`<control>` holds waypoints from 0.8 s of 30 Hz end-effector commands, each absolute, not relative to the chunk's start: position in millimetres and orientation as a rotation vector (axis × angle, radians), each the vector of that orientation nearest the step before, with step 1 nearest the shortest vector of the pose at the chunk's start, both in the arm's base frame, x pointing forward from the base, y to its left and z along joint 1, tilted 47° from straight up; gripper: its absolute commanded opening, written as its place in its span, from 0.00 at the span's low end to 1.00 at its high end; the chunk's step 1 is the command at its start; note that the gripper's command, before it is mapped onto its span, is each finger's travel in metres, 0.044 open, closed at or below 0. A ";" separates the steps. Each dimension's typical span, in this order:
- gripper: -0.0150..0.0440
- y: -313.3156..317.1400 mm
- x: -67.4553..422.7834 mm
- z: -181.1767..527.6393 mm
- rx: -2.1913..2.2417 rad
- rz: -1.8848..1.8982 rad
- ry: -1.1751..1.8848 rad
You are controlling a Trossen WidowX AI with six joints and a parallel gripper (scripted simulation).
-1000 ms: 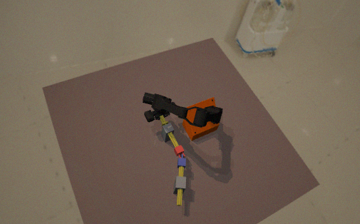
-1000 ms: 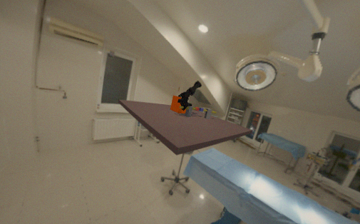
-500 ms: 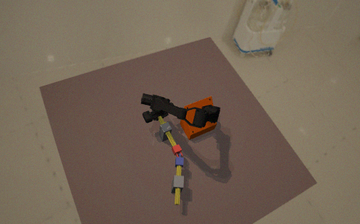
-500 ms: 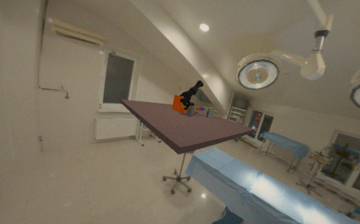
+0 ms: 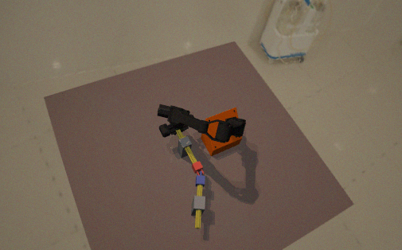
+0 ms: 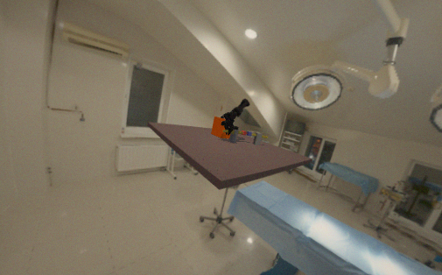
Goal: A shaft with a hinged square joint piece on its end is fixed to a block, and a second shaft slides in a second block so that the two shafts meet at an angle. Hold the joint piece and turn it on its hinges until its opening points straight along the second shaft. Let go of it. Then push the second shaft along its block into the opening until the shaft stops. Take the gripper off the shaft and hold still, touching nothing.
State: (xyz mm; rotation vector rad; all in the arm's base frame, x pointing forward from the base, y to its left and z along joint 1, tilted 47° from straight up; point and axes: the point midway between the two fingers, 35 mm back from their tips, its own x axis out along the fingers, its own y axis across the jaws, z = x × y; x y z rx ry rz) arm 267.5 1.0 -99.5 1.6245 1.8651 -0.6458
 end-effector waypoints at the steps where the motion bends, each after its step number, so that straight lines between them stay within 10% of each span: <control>1: 0.59 1.0 267.4 -99.5 1.623 -0.646 1.866; 10: 0.99 1.0 267.4 -99.5 1.623 -0.646 1.866; 24: 1.00 -6.0 268.6 -93.2 1.626 -0.644 1.866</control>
